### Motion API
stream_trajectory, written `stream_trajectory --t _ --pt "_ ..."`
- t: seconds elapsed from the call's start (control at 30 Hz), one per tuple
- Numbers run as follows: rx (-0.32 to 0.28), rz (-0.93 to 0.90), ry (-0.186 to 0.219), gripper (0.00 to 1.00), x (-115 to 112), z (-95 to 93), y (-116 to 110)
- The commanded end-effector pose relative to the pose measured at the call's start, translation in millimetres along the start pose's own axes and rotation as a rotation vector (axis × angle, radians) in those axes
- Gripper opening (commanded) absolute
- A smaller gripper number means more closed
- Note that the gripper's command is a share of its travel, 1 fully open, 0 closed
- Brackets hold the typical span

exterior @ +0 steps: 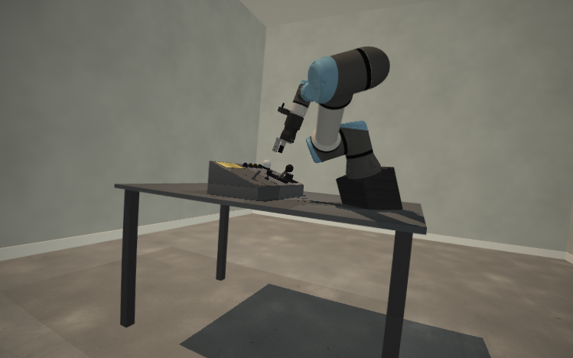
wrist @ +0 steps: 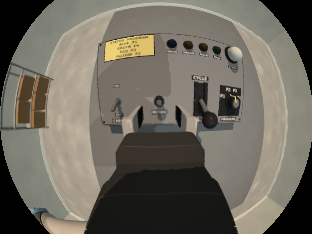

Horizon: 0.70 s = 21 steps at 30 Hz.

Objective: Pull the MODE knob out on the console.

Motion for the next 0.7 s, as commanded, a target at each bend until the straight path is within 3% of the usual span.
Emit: stream_trajectory --t 0.0,0.67 --pt "0.001 0.0 0.0 1.0 0 -5.1 0" --pt "0.001 0.0 0.0 1.0 0 -40.2 0"
Point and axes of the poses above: the point where the finger pads meet when closed, its own z axis back along the fingers, its own x axis across the jaws, y = z × x, the point moved 6 cm from there along z, back along the fingers, and after that the axes turned 6 degrees about -z, right-handed, at the moved point
